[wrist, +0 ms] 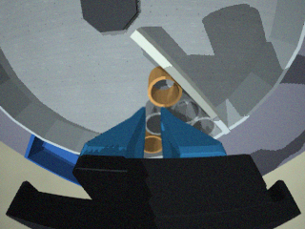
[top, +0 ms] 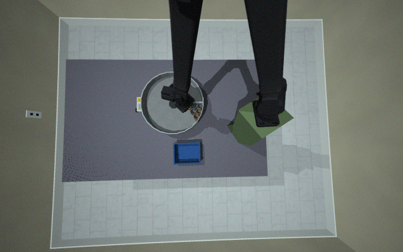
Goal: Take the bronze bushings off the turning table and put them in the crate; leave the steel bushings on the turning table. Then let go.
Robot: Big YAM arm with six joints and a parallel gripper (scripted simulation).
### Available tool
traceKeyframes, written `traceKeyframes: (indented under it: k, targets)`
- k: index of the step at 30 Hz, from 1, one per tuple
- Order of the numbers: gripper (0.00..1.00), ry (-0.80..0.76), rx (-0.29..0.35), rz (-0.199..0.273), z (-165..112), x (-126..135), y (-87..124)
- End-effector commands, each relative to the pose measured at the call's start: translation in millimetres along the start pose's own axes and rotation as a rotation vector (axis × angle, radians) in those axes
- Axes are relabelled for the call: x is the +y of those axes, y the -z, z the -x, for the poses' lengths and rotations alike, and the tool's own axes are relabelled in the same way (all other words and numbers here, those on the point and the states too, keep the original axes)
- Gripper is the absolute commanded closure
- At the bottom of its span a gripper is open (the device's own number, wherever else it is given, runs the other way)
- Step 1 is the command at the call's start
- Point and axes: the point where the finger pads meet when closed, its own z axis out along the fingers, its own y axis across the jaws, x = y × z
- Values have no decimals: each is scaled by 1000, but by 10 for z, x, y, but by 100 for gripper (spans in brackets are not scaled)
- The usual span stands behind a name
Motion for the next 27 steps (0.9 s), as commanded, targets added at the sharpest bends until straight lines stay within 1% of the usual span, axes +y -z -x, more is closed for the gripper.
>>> traceKeyframes:
  k: [1, 27]
  targets:
    - [86, 0, -9, 6, 102, 25, 0]
    - [86, 2, -3, 2, 77, 16, -13]
